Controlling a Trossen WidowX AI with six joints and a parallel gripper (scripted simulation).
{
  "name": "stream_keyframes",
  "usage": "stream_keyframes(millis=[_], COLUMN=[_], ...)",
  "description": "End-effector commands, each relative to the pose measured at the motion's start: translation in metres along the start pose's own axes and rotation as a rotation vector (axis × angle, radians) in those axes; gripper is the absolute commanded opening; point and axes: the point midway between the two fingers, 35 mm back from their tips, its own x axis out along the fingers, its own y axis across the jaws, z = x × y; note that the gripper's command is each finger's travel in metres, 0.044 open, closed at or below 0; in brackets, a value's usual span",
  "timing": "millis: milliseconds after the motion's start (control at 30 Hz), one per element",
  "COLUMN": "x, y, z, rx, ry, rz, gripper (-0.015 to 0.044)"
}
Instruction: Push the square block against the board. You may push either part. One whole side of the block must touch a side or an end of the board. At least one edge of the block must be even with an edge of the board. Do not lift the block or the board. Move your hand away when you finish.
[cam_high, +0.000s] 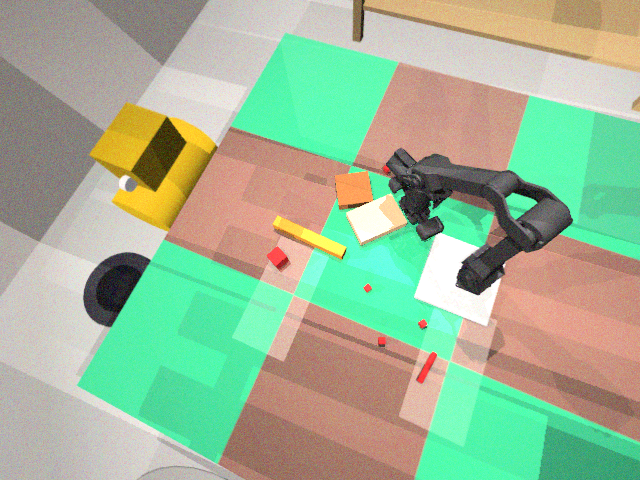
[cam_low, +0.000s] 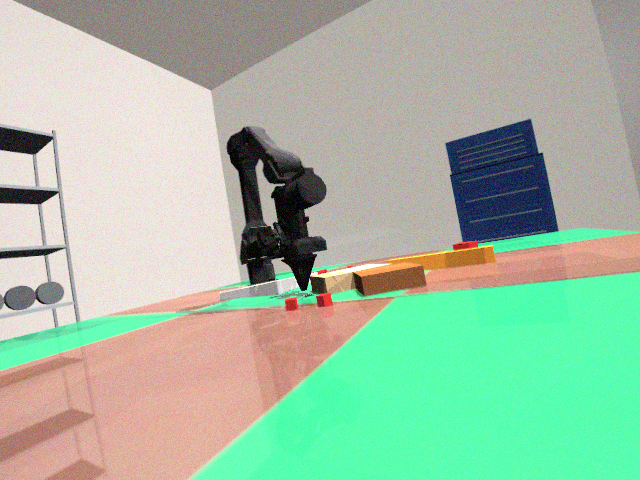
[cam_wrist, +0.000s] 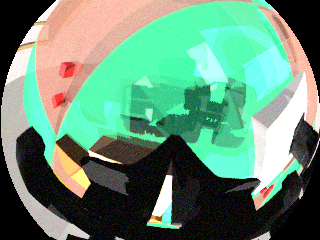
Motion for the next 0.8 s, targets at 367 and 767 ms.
stream_keyframes(millis=[367,767], x=[0.000,-0.011], y=[0.001,0.001], z=[0.024,0.036], rx=[-0.003,0.000], ry=[-0.001,0.001], rz=[-0.001,-0.004], gripper=[0.0000,0.0000])
